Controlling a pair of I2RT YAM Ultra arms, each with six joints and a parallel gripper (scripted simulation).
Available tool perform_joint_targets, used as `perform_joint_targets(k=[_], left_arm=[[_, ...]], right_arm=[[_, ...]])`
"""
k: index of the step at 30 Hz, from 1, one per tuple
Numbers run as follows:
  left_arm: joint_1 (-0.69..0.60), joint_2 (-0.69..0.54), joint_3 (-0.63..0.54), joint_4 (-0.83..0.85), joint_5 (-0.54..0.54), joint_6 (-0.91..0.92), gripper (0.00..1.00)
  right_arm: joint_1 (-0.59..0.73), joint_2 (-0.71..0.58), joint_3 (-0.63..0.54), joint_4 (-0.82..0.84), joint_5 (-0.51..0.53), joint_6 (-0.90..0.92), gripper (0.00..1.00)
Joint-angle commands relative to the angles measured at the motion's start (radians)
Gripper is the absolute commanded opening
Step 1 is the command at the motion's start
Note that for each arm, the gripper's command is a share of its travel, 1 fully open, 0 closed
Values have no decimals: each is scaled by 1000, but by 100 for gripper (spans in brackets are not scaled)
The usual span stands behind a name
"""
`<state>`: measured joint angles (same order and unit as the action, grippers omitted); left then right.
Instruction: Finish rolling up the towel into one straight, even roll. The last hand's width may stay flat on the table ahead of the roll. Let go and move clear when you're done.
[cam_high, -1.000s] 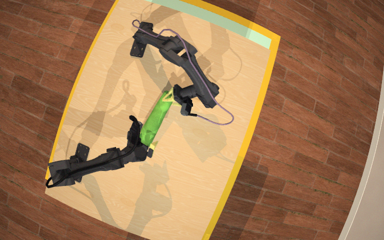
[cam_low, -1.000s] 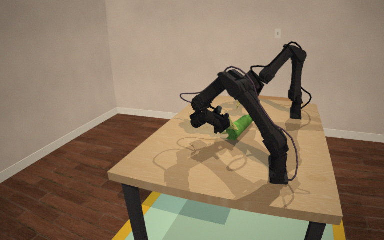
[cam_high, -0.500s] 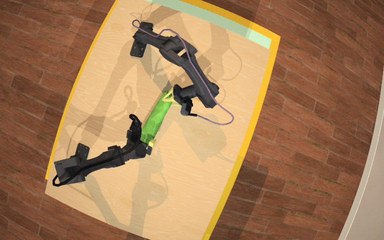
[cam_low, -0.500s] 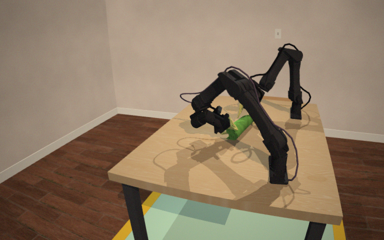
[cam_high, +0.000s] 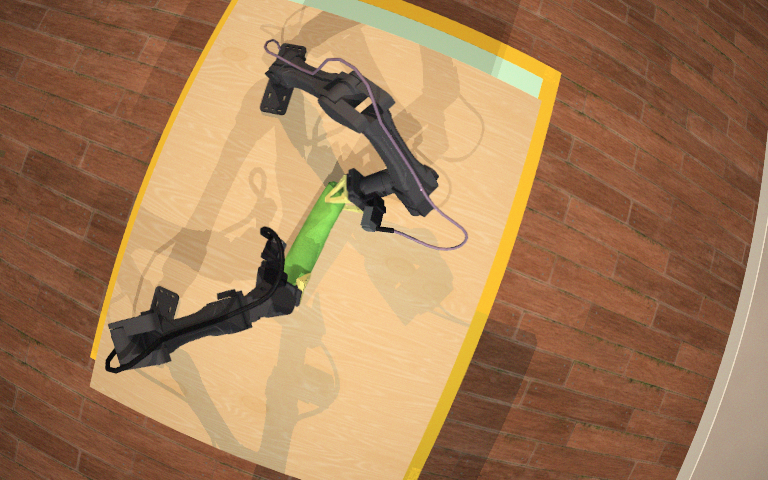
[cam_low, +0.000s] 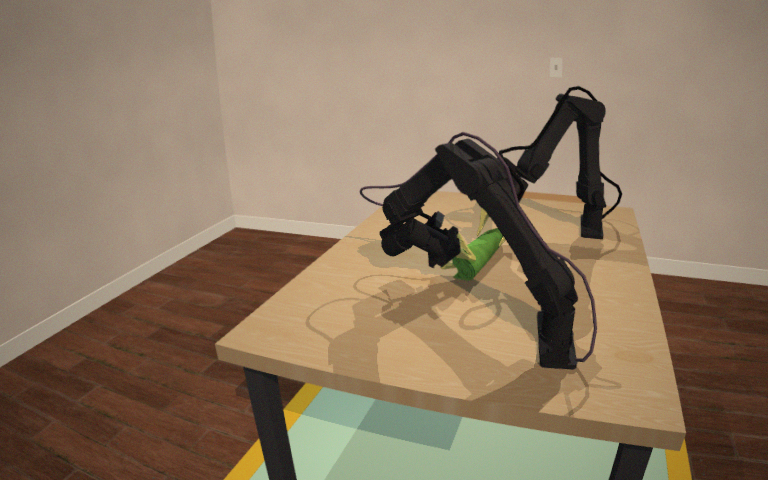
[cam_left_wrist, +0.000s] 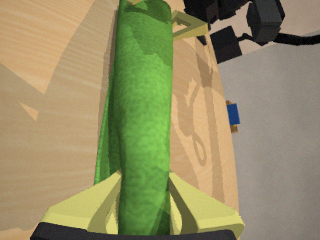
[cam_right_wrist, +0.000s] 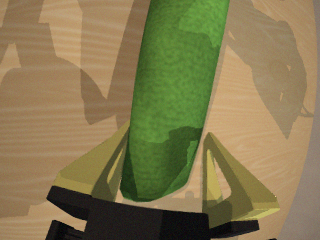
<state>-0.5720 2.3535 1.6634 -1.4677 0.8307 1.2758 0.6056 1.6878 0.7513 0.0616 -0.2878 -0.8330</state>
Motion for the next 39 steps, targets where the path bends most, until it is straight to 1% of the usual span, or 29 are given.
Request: perform_joint_targets(k=[1,3,6,19,33,38,39], left_arm=[[6,10,16,-9,20,15,32],[6,10,16,-9,20,15,32],[6,10,16,-9,20,15,32],[6,10,16,-9,20,15,32],[6,10,16,-9,20,15,32],[6,4,20,-18,20,15,50],[6,4,20,-18,20,15,50]], right_arm=[[3,9,41,-6,1,8,64],[3,9,41,-6,1,8,55],[3,9,41,-6,1,8,54],[3,8,41,-6,1,8,40],[3,8,41,-6,1,8,37],[3,8,41,-6,1,8,37],[3,8,41,-6,1,8,37]])
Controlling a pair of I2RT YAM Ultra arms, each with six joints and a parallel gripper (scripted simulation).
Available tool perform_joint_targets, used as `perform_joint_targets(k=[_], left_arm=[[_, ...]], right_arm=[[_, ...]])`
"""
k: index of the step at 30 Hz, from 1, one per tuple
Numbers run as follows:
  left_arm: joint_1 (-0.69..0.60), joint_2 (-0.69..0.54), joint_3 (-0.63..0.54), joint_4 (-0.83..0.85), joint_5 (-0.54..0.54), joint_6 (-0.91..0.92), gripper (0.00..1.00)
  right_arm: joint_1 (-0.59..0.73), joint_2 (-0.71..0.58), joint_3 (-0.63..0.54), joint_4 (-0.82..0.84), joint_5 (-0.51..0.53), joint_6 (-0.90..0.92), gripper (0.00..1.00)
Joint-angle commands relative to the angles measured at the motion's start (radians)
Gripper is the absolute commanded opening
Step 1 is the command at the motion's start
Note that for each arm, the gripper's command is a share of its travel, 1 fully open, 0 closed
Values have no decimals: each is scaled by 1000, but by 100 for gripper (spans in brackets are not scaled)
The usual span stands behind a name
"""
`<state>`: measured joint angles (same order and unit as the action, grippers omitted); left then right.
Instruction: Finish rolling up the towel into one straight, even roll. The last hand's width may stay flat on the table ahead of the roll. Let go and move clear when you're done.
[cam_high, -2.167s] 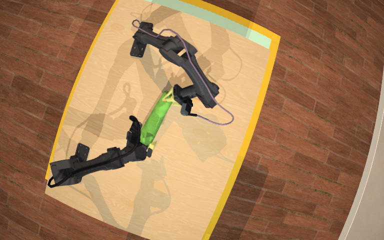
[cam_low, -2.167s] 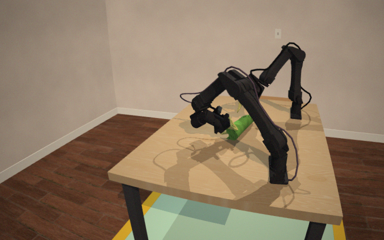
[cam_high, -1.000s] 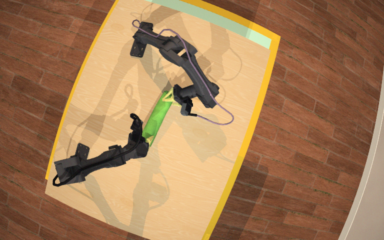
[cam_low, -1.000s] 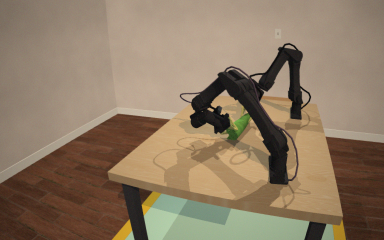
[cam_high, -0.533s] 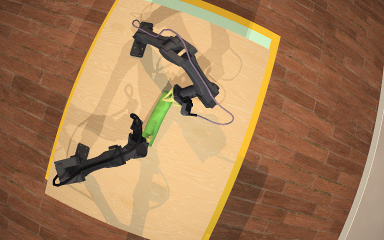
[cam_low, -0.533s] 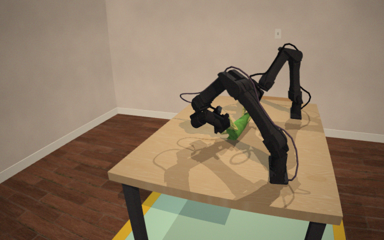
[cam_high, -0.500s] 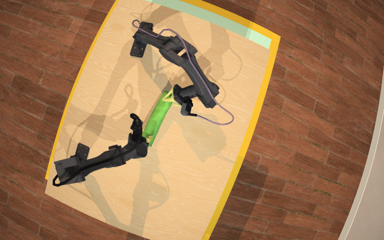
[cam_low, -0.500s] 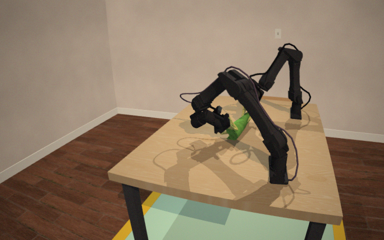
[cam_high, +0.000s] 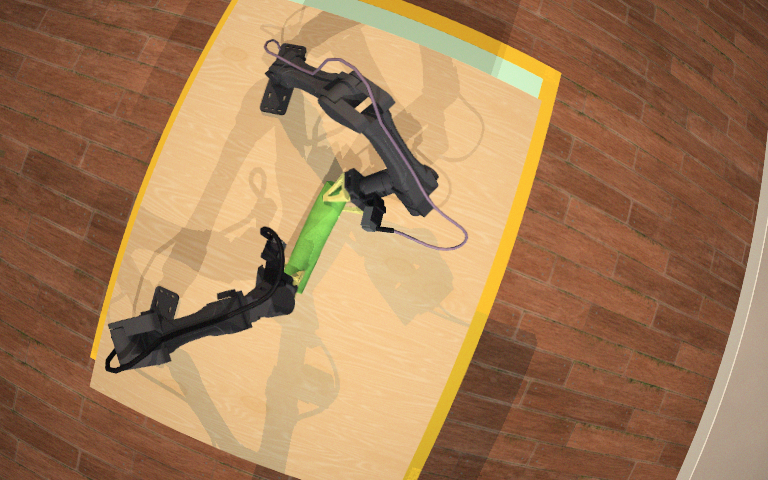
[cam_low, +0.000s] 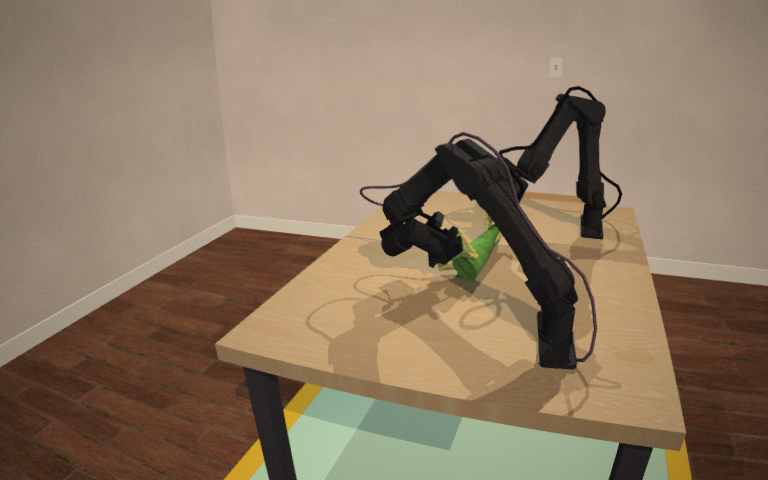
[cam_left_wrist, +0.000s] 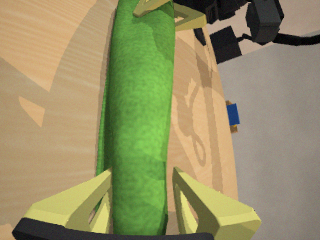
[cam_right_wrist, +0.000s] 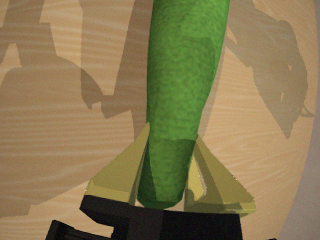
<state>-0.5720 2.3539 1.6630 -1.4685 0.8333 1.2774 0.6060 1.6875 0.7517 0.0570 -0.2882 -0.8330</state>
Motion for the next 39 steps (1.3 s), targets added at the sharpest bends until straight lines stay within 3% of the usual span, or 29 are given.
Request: perform_joint_targets(k=[1,11,18,29,39], left_arm=[[6,4,20,-17,17,14,50],[6,-11,31,-43,17,14,85],[30,-1,77,-99,4,41,85],[134,-89,110,-102,-28,16,85],[139,-92,115,-102,-28,14,85]], right_arm=[[2,9,41,-2,2,8,37],[2,9,41,-2,2,8,37],[2,9,41,-2,2,8,37],[2,9,41,-2,2,8,37],[-8,17,66,-43,-23,17,37]])
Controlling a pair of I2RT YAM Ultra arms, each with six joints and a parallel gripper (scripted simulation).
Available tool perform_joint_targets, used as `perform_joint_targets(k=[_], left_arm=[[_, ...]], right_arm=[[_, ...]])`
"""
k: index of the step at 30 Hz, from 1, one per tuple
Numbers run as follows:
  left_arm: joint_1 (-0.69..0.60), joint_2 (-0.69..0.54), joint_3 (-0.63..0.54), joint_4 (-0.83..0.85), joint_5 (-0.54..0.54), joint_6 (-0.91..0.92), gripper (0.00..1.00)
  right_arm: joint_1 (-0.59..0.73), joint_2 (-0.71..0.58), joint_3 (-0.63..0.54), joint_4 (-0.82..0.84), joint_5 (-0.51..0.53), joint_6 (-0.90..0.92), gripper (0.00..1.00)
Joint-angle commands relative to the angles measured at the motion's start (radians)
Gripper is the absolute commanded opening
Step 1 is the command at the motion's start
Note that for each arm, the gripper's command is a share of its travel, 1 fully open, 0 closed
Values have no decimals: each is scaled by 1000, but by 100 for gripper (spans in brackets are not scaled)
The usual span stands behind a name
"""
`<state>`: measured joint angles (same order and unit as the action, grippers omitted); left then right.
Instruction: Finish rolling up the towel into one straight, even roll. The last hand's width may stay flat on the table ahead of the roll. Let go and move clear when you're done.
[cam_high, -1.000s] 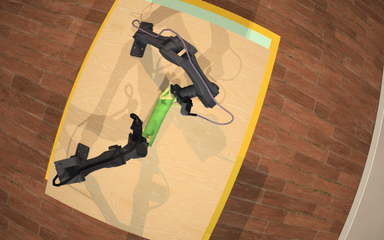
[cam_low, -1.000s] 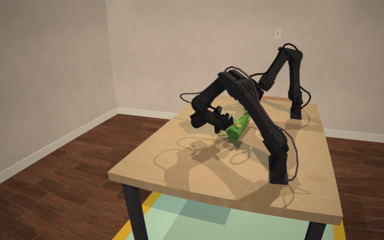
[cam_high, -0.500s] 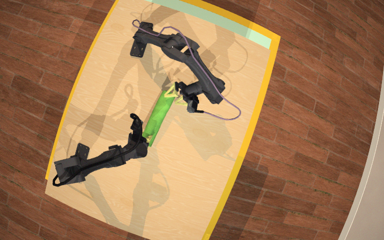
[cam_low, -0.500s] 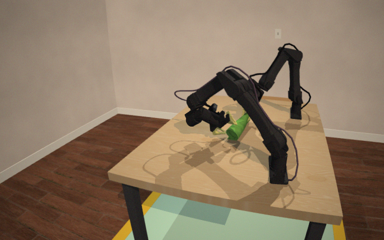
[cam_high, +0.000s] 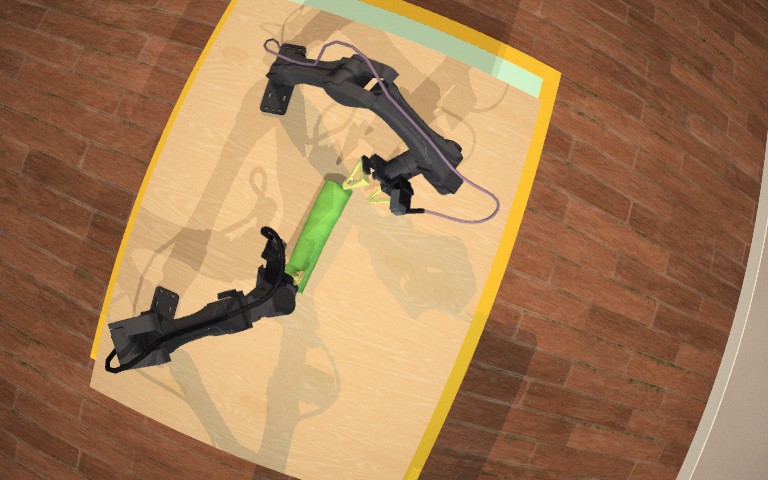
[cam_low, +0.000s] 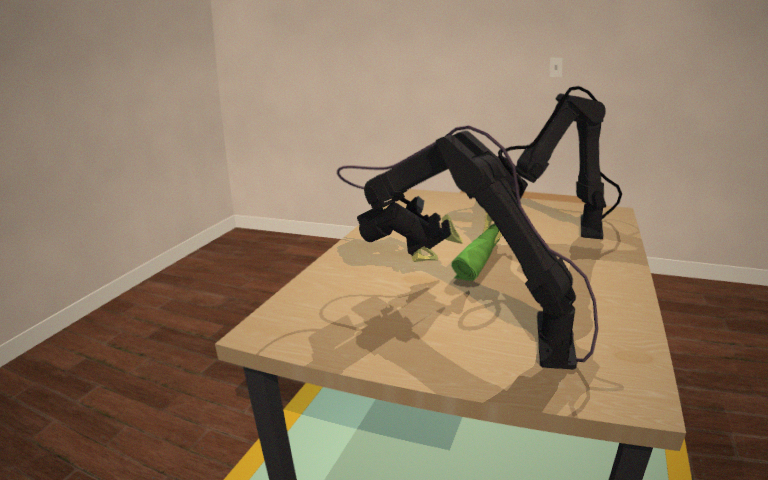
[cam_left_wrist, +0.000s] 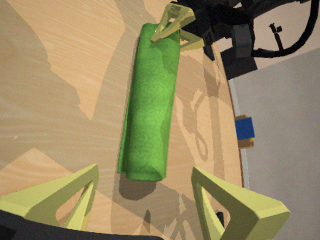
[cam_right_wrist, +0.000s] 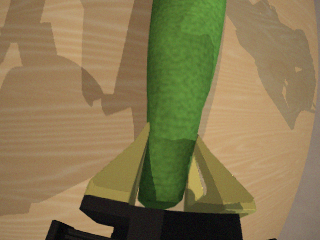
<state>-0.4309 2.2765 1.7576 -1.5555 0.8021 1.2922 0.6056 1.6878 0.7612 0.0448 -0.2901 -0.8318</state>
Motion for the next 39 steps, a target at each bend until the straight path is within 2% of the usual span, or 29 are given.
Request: perform_joint_targets(k=[1,11,13,28,30,39], left_arm=[[-2,-15,20,-15,3,-1,85],[-2,-15,20,-15,3,-1,85],[-2,-15,20,-15,3,-1,85],[-2,-15,20,-15,3,-1,85],[-2,-15,20,-15,3,-1,85],[-2,-15,20,-15,3,-1,85]], right_arm=[[-11,19,65,-45,-30,19,37],[-66,81,210,-266,-165,62,37],[-66,81,210,-266,-165,62,37],[-166,302,552,-730,-435,89,37],[-166,302,552,-730,-435,89,37],[-207,473,772,-1024,-567,46,37]])
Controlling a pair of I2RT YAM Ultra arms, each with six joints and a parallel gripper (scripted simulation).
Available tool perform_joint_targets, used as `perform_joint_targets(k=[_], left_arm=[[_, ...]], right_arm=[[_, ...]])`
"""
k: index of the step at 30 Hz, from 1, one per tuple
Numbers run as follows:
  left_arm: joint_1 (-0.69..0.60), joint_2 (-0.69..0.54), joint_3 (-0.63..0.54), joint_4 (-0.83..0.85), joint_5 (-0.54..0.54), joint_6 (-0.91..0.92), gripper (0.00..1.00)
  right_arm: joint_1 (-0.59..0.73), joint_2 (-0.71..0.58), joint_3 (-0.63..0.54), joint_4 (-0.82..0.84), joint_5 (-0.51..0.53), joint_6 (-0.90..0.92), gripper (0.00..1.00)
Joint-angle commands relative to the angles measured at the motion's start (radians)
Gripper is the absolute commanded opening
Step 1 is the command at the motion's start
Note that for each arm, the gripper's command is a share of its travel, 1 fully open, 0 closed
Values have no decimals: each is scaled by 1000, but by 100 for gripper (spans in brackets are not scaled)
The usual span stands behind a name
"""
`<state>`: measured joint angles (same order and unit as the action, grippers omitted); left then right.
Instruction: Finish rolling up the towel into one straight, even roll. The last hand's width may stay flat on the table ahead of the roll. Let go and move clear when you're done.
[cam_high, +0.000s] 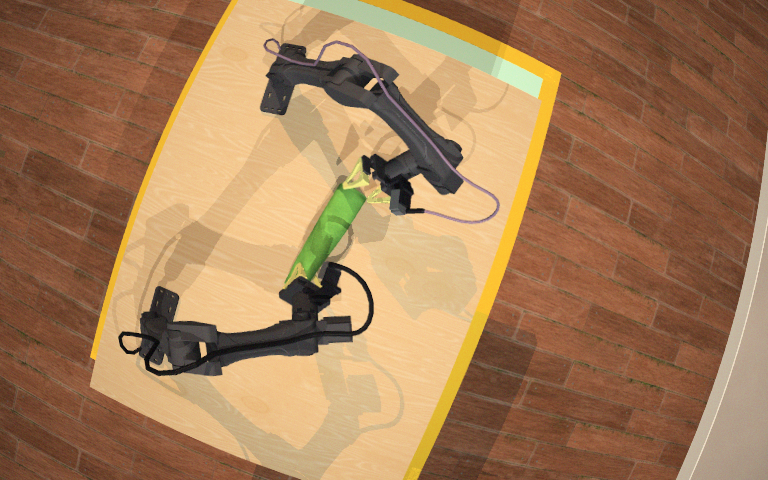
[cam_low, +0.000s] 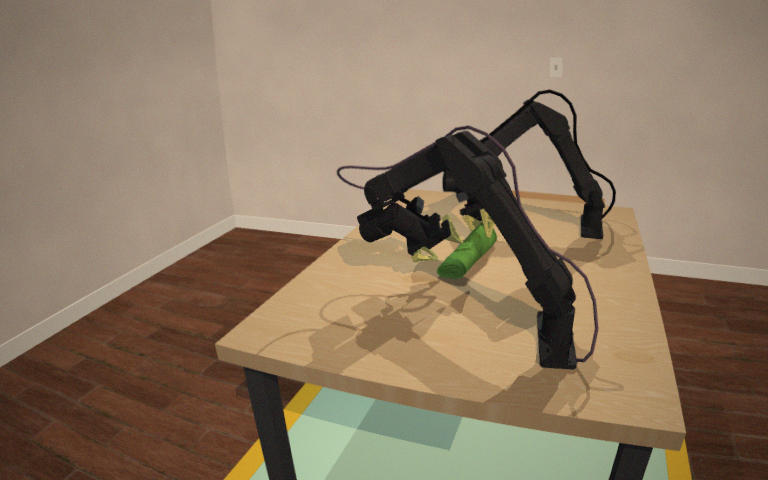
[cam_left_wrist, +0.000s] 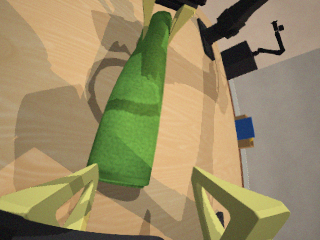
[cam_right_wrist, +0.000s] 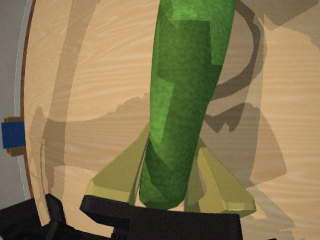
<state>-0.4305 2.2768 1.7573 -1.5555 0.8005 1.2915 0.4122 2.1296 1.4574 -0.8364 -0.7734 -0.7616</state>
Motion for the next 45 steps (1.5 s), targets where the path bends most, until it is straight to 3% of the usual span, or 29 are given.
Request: perform_joint_targets(k=[1,14,26,40,45], left_arm=[[-2,-15,21,-15,4,0,85],[-2,-15,21,-15,4,0,85],[-2,-15,21,-15,4,0,85],[-2,-15,21,-15,4,0,85],[-2,-15,21,-15,4,0,85]], right_arm=[[-17,48,97,-172,-94,-30,37],[-34,190,276,-418,-158,-117,37],[-34,223,278,-412,-157,-137,37],[-34,204,294,-447,-157,-138,82],[-39,206,303,-460,-156,-145,85]])
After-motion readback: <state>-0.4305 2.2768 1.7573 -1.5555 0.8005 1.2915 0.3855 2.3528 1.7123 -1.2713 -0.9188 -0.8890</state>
